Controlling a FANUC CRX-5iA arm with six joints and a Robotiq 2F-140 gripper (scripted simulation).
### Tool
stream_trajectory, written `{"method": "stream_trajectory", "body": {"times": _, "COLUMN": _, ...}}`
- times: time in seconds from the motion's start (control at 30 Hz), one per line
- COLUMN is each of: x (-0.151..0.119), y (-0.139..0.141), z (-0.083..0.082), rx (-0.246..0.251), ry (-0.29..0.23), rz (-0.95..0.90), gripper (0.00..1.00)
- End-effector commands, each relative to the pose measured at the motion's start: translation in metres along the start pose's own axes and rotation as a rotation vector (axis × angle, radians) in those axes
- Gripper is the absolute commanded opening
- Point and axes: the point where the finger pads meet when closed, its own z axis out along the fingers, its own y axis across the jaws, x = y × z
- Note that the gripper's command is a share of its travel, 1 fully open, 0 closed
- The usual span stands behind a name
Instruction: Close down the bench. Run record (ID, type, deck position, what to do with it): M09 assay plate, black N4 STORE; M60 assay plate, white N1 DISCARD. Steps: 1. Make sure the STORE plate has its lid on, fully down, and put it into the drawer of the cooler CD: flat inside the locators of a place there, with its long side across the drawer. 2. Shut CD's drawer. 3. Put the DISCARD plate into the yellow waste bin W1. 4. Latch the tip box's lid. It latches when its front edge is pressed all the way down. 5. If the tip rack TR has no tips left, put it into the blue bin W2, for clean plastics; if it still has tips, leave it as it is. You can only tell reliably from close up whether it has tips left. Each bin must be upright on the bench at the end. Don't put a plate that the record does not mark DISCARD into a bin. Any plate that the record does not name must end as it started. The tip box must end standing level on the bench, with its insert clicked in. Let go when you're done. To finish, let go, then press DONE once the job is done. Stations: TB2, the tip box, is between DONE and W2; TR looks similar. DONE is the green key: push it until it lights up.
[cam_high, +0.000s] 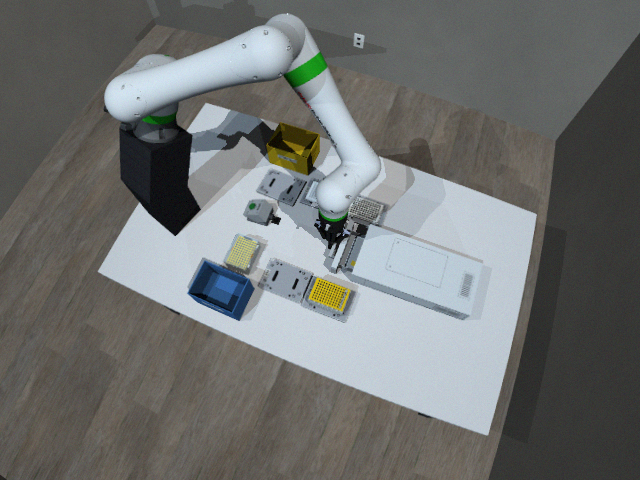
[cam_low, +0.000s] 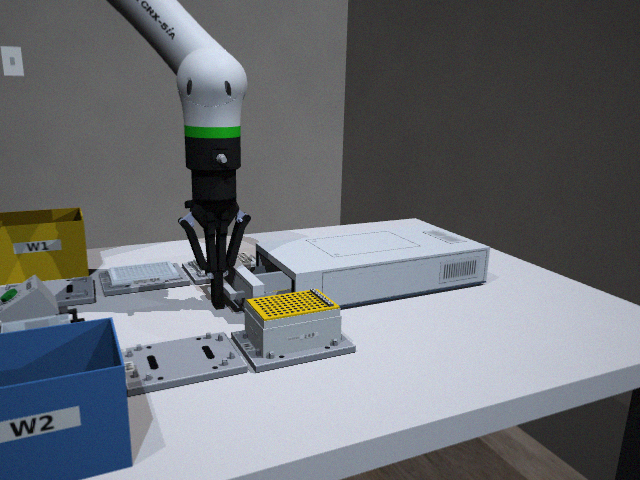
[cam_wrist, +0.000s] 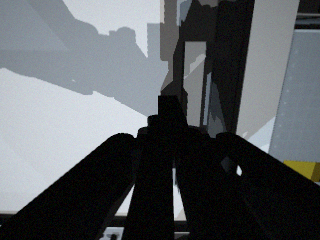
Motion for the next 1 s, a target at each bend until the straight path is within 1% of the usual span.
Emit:
{"method": "stream_trajectory", "body": {"times": 0.0, "x": 0.0, "y": 0.005, "z": -0.001, "rx": -0.002, "ry": 0.0, "rz": 0.0, "gripper": 0.1}}
{"method": "stream_trajectory", "body": {"times": 0.73, "x": 0.0, "y": 0.032, "z": -0.001, "rx": -0.002, "ry": 0.0, "rz": 0.0, "gripper": 0.1}}
{"method": "stream_trajectory", "body": {"times": 0.97, "x": 0.0, "y": 0.034, "z": -0.001, "rx": -0.002, "ry": 0.0, "rz": 0.0, "gripper": 0.1}}
